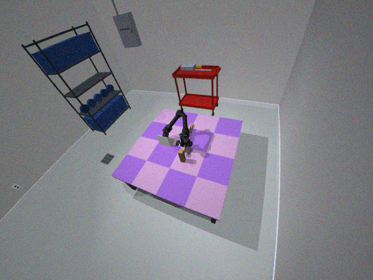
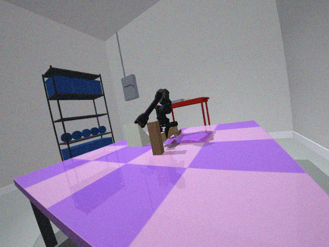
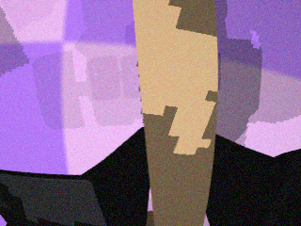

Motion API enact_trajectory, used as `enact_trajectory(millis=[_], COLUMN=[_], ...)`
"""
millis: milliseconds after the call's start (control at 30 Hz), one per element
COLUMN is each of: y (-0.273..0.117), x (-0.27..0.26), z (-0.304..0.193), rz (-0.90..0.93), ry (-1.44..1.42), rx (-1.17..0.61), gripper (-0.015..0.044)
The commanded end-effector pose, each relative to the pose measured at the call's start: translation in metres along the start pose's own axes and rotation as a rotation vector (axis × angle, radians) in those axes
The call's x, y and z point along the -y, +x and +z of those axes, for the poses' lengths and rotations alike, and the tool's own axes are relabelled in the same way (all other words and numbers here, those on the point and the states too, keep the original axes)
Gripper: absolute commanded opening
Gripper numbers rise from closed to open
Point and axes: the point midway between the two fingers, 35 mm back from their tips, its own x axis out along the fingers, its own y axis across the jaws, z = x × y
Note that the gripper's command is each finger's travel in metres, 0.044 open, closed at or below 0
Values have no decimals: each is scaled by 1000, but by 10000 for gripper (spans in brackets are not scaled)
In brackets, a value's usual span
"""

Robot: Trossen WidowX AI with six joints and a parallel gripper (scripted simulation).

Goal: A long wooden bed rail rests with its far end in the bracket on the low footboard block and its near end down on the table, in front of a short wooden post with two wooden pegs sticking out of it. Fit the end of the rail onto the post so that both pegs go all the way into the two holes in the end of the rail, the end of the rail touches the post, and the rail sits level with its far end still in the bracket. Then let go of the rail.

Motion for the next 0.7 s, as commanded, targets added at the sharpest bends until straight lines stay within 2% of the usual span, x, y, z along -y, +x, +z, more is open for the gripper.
enact_trajectory(millis=[0,667], y=[-2,-2], x=[2,2], z=[-3,-8], rz=[-7,-7], ry=[-3,-3], rx=[-4,-4], gripper=[0,0])
